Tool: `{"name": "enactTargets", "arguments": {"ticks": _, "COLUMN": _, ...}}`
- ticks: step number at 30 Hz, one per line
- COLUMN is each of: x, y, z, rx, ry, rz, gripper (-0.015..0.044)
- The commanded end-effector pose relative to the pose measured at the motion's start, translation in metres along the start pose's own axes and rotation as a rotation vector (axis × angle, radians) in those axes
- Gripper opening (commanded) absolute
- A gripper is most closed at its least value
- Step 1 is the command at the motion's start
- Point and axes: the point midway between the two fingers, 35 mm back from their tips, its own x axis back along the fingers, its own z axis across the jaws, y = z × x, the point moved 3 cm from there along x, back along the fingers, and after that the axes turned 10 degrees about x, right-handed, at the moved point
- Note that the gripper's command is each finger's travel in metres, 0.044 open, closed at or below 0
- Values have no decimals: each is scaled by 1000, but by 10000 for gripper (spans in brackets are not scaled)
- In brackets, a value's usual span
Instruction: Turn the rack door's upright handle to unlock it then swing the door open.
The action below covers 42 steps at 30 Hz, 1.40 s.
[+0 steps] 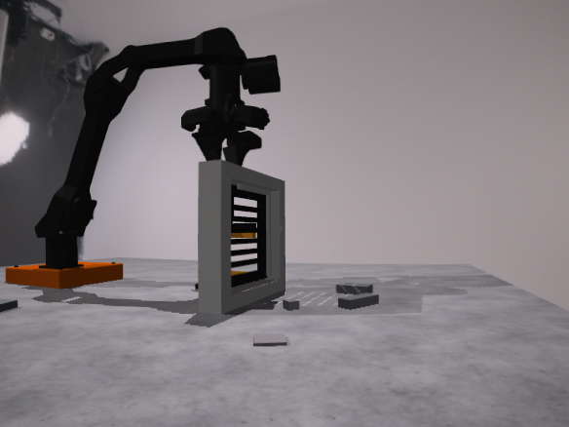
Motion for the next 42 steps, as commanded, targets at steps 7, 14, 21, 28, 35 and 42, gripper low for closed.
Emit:
{"name": "enactTargets", "arguments": {"ticks": 7, "x": -18, "y": 1, "z": 0, "rx": -1, "ry": 10, "rz": 15, "gripper": 289}}
{"name": "enactTargets", "arguments": {"ticks": 14, "x": -29, "y": 1, "z": 0, "rx": 1, "ry": 17, "rz": 22, "gripper": 289}}
{"name": "enactTargets", "arguments": {"ticks": 21, "x": -40, "y": 1, "z": 0, "rx": 3, "ry": 24, "rz": 29, "gripper": 289}}
{"name": "enactTargets", "arguments": {"ticks": 28, "x": -52, "y": 0, "z": 0, "rx": 5, "ry": 31, "rz": 37, "gripper": 289}}
{"name": "enactTargets", "arguments": {"ticks": 35, "x": -62, "y": -1, "z": 0, "rx": 6, "ry": 38, "rz": 43, "gripper": 289}}
{"name": "enactTargets", "arguments": {"ticks": 42, "x": -63, "y": -1, "z": 0, "rx": 6, "ry": 38, "rz": 43, "gripper": 132}}
